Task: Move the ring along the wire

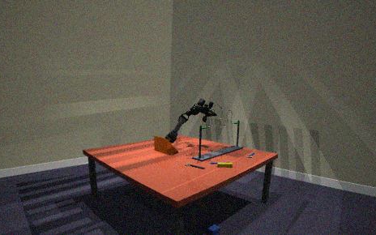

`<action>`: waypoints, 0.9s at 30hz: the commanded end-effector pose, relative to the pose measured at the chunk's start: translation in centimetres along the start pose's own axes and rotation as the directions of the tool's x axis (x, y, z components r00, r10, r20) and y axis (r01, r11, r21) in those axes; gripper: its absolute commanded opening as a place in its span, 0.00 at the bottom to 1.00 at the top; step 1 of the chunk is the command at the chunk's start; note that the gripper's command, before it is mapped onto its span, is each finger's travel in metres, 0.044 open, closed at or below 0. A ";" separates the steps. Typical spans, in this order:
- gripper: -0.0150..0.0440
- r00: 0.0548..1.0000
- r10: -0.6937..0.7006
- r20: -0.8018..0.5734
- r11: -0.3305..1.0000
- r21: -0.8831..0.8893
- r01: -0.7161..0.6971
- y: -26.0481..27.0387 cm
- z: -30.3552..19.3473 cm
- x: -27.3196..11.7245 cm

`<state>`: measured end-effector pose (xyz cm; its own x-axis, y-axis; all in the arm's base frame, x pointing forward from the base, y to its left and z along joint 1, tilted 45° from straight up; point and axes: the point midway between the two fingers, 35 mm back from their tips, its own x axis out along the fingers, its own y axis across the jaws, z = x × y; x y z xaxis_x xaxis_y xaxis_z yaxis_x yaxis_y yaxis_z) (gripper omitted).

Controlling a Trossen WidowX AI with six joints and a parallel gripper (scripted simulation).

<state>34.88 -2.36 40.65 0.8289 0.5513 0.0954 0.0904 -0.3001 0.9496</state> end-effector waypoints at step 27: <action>0.00 0.984 0.179 -0.004 0.934 0.314 -0.169 1.0 0.3 -0.3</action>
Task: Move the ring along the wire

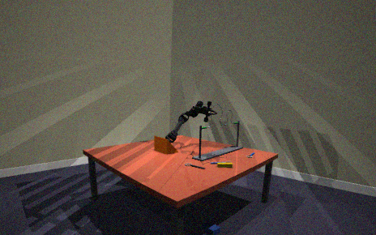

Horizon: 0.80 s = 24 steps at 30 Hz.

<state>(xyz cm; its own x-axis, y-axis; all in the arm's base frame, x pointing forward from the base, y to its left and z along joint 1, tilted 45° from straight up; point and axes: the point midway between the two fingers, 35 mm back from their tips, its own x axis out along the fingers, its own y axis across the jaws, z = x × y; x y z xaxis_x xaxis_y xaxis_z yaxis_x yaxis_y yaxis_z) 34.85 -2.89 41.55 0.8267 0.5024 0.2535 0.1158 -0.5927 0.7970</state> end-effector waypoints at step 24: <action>0.00 0.987 0.162 -0.007 0.947 0.282 -0.154 0.9 0.3 -0.2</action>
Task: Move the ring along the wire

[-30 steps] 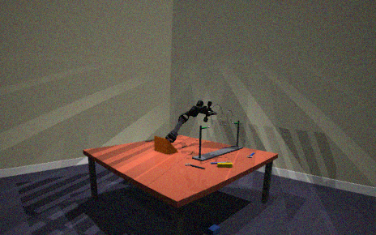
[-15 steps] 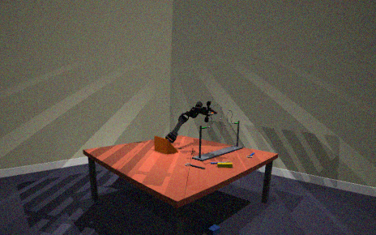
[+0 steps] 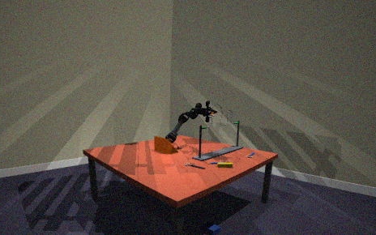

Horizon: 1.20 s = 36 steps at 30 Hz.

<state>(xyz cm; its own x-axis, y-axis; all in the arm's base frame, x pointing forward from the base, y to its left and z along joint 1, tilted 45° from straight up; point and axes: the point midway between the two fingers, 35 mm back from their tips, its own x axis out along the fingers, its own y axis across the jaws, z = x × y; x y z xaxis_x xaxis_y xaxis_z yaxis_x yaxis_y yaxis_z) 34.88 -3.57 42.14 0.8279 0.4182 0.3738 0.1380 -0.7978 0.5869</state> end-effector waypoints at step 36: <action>0.00 0.997 0.077 -0.010 0.989 0.131 -0.075 -2.0 -0.6 0.6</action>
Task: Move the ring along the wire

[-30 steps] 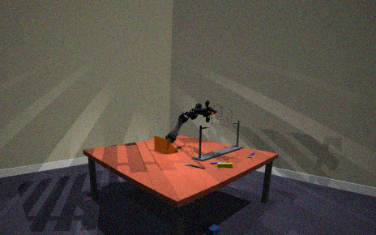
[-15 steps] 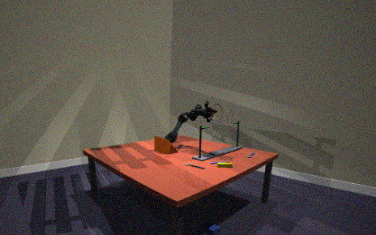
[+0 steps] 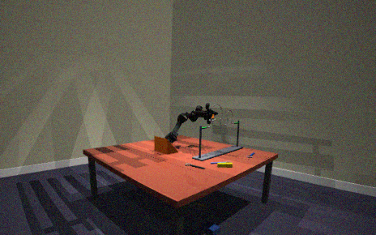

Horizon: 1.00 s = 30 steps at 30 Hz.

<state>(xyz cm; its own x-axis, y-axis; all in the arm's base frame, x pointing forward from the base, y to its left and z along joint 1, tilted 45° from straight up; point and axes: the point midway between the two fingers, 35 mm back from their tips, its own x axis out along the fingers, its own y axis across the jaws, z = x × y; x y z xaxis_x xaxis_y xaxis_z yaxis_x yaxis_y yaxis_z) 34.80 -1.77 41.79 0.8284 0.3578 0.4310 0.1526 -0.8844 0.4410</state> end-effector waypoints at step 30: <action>0.00 0.949 -0.270 0.162 0.787 -0.531 0.315 -9.9 2.8 -0.3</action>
<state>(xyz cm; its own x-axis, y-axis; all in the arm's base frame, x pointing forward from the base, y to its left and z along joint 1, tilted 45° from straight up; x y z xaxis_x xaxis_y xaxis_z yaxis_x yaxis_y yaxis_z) 34.53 5.73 35.79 0.8276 0.5298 0.1854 0.1004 -0.4648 0.8797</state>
